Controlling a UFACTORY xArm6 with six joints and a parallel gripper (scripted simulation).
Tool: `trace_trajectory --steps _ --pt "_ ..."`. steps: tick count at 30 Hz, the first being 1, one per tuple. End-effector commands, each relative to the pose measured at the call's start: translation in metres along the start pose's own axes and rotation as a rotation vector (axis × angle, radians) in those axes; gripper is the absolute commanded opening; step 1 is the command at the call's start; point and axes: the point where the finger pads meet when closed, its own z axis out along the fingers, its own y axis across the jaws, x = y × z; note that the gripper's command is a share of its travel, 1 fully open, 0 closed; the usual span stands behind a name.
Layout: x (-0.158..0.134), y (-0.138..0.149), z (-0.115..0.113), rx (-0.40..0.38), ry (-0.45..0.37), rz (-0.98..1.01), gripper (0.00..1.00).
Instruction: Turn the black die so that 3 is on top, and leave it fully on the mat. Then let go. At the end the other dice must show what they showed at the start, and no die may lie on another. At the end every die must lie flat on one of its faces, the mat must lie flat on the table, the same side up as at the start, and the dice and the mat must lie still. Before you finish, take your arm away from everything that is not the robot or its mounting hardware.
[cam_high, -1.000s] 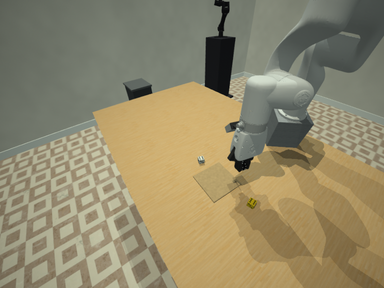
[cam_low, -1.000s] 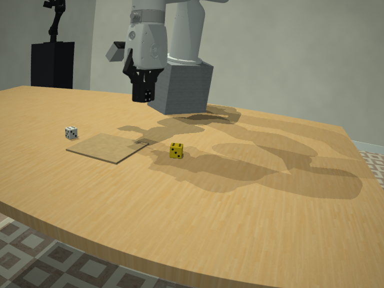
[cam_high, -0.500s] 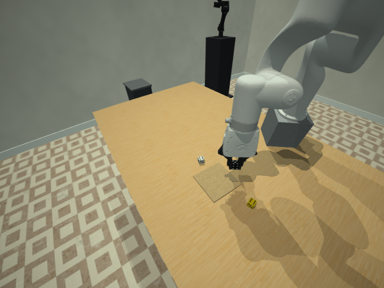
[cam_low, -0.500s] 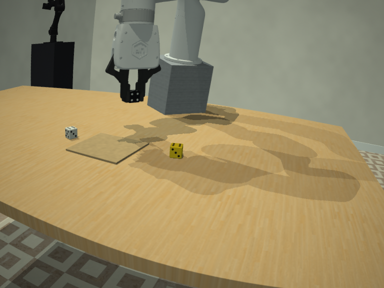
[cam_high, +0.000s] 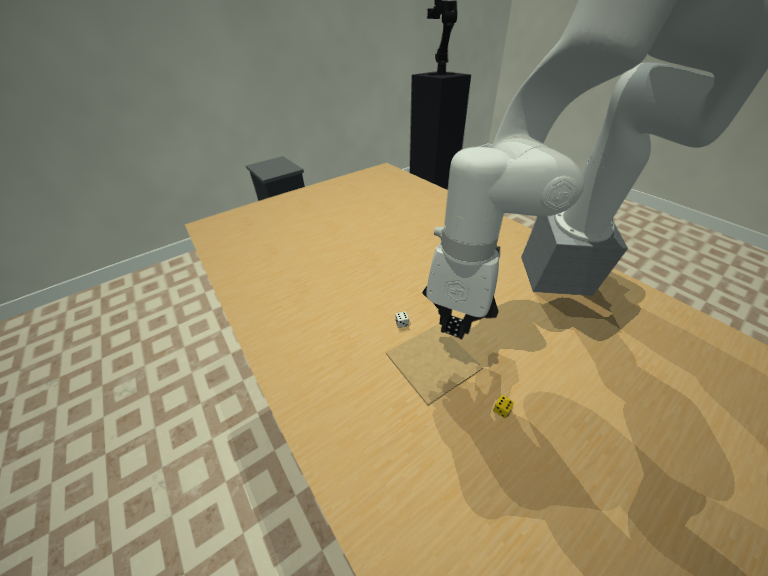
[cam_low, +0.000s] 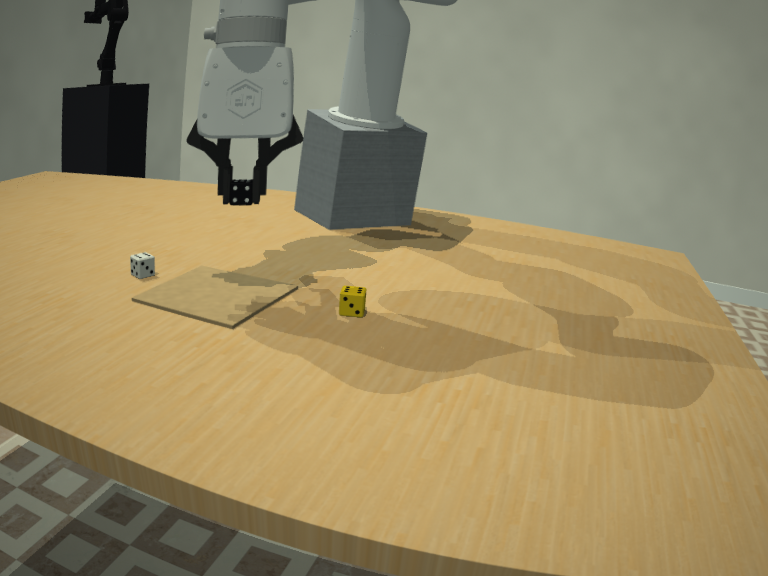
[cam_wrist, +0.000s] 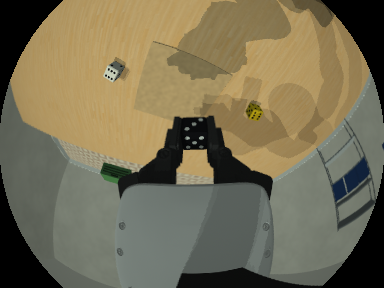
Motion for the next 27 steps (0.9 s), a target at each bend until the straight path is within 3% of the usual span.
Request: trace_trajectory --steps 1,12,27 --pt "-0.003 -0.009 -0.001 0.016 0.029 0.146 0.21" --pt "-0.005 -0.027 -0.002 0.023 0.027 0.449 0.21" --pt "-0.005 -0.029 -0.002 0.023 0.026 0.477 0.21"
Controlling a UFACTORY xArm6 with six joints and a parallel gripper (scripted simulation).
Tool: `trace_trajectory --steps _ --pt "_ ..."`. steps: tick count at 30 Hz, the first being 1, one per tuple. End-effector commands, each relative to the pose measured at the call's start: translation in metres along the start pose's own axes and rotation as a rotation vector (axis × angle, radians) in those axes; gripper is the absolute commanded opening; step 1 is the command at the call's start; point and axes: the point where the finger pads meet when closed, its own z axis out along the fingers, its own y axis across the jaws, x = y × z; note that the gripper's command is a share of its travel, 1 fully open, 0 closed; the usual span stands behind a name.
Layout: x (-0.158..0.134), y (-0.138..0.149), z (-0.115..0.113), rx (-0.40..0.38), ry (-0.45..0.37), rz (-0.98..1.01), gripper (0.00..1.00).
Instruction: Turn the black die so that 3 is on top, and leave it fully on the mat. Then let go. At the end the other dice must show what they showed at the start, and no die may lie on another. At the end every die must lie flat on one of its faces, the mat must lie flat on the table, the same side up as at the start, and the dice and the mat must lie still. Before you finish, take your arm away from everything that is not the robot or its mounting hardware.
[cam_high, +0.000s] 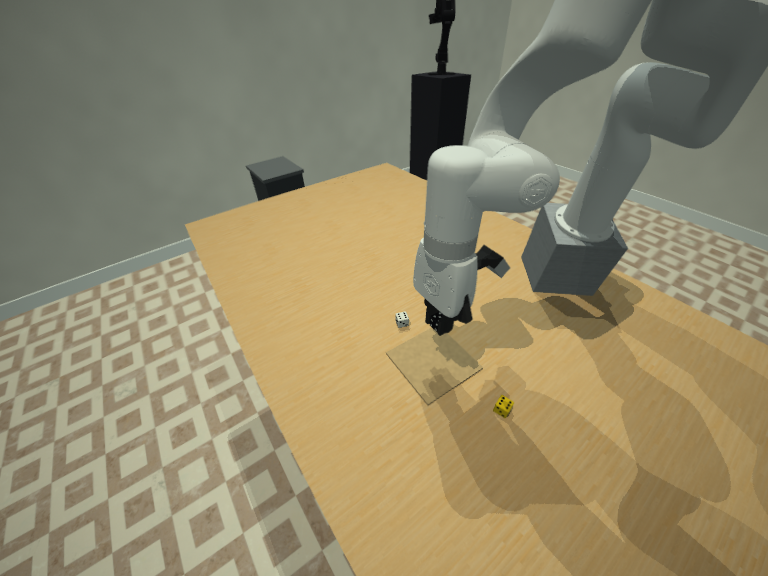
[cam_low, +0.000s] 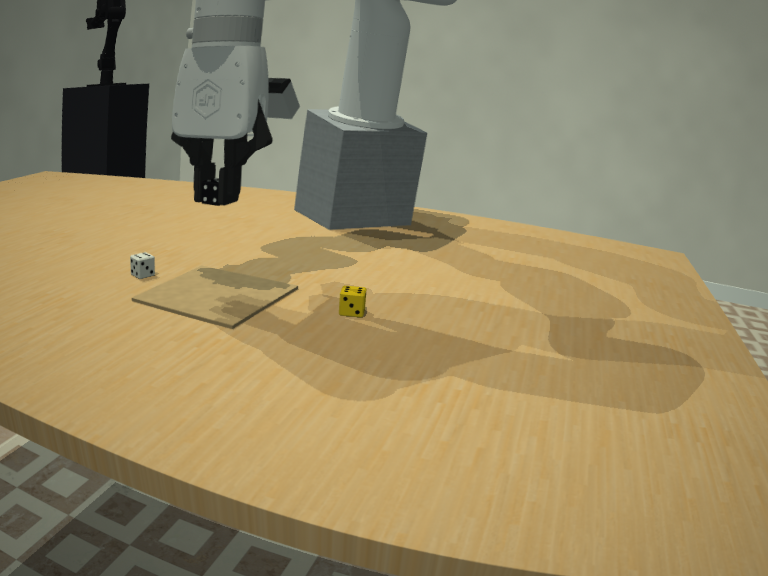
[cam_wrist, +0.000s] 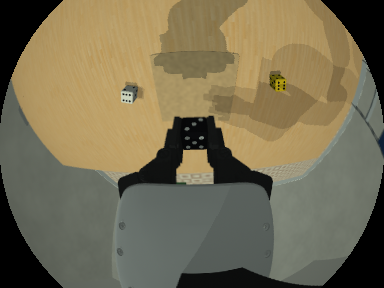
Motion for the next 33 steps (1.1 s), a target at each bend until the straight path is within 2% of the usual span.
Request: trace_trajectory --steps 1,11,26,33 --pt "-0.002 0.000 -0.001 0.001 -0.003 0.001 0.21" --pt "-0.002 0.000 0.005 0.001 -0.002 0.001 0.21" --pt "-0.002 0.001 0.071 0.001 -0.002 0.001 0.21" --pt "-0.003 0.001 0.086 0.001 -0.002 0.001 0.21"
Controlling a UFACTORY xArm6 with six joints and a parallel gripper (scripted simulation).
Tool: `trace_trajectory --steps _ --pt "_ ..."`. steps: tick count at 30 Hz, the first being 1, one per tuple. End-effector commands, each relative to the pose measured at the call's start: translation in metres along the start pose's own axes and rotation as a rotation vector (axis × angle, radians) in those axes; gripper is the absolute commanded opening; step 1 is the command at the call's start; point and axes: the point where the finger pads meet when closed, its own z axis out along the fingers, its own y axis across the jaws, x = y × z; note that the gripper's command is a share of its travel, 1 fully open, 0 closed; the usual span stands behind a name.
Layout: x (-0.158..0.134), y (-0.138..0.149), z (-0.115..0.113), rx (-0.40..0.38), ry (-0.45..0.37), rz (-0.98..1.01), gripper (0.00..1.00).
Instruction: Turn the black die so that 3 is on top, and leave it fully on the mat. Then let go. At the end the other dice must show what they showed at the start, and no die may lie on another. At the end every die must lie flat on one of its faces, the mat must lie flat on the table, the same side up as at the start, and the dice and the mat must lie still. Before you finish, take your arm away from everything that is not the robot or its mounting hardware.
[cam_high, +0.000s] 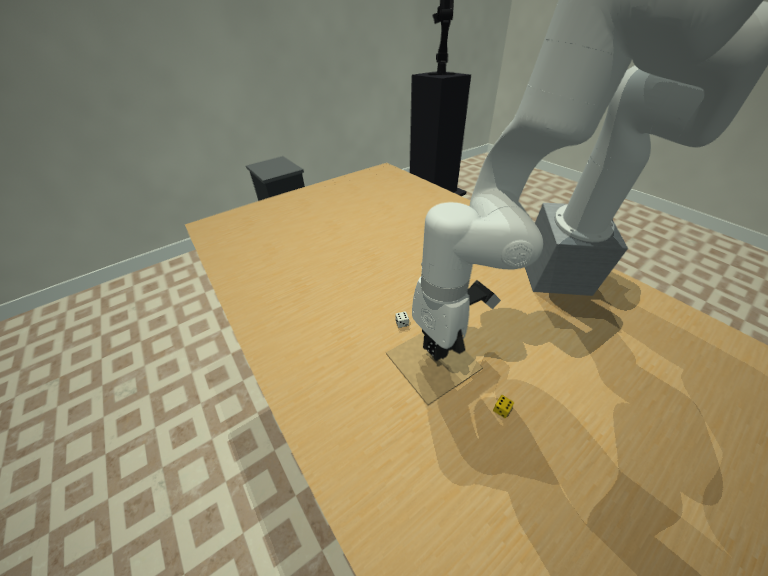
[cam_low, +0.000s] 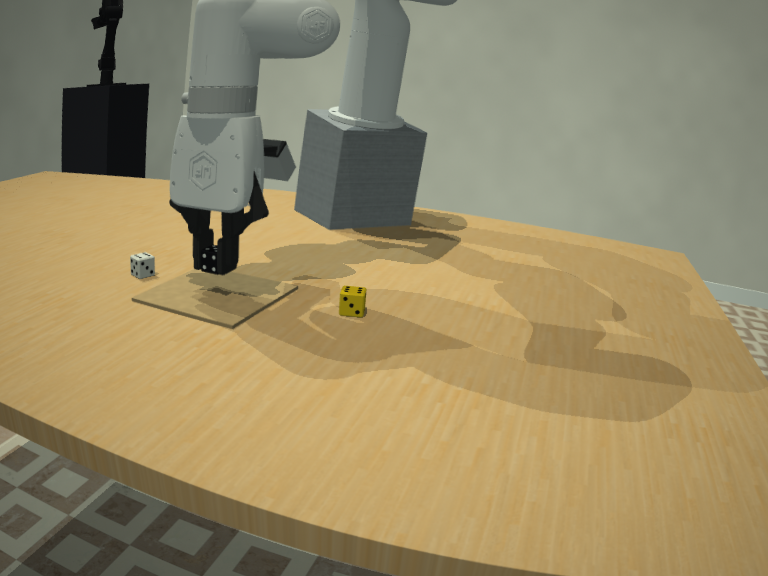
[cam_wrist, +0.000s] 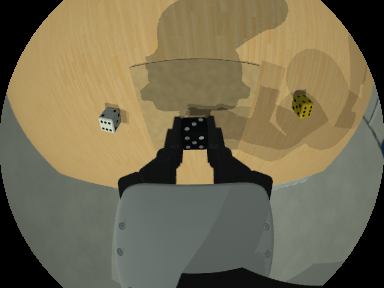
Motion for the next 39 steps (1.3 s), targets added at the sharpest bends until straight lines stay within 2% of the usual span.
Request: trace_trajectory --steps 1,7,39 --pt "-0.0022 0.0004 0.0125 -0.006 -0.008 -0.001 0.21" --pt "-0.0023 0.0005 0.0184 -0.006 -0.008 -0.001 0.21" --pt "-0.0023 0.0005 0.0185 -0.006 -0.008 -0.001 0.21"
